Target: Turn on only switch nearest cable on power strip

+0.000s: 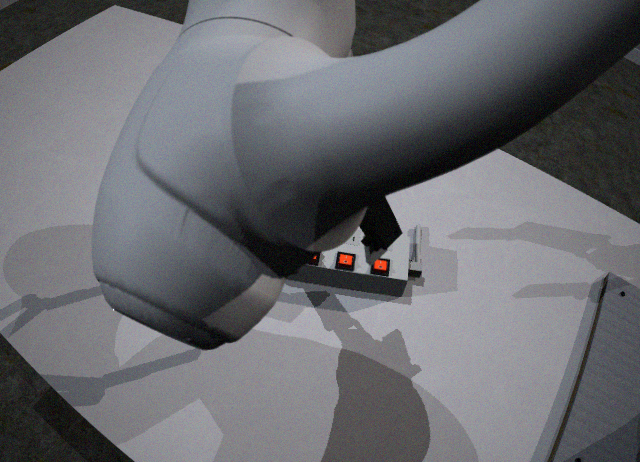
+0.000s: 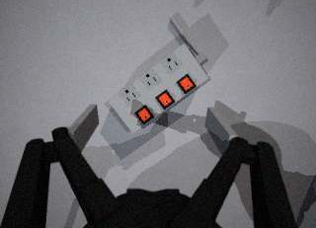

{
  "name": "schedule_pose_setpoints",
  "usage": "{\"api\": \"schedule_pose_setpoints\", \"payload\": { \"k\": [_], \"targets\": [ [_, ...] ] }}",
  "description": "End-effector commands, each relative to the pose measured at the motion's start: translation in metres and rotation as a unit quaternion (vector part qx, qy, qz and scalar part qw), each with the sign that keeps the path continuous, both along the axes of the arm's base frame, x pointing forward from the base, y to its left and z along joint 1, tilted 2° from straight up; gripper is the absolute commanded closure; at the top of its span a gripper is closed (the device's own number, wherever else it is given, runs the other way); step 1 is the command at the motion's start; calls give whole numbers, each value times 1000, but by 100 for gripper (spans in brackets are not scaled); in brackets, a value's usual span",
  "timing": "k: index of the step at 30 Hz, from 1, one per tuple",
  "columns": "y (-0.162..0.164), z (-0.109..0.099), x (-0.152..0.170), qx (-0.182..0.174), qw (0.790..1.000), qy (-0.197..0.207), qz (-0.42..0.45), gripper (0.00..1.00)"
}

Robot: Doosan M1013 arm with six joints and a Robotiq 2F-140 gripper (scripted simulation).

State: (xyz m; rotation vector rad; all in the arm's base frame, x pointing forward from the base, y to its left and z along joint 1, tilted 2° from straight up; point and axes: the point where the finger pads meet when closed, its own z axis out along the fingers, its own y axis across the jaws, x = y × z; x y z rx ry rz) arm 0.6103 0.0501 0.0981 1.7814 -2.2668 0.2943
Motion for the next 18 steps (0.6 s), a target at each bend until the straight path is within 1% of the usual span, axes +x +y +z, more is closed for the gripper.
{"api": "schedule_pose_setpoints", "payload": {
  "k": [1, 13, 15, 17, 18],
  "targets": [
    [0, 0, 0, 0, 1000, 0, 0, 0],
    [0, 0, 0, 1, 1000, 0, 0, 0],
    [-6, 3, -2, 14, 1000, 5, 9, 0],
    [-20, 12, -5, 48, 998, 15, 32, 0],
    [-20, 12, -5, 48, 998, 15, 32, 0]
  ]
}}
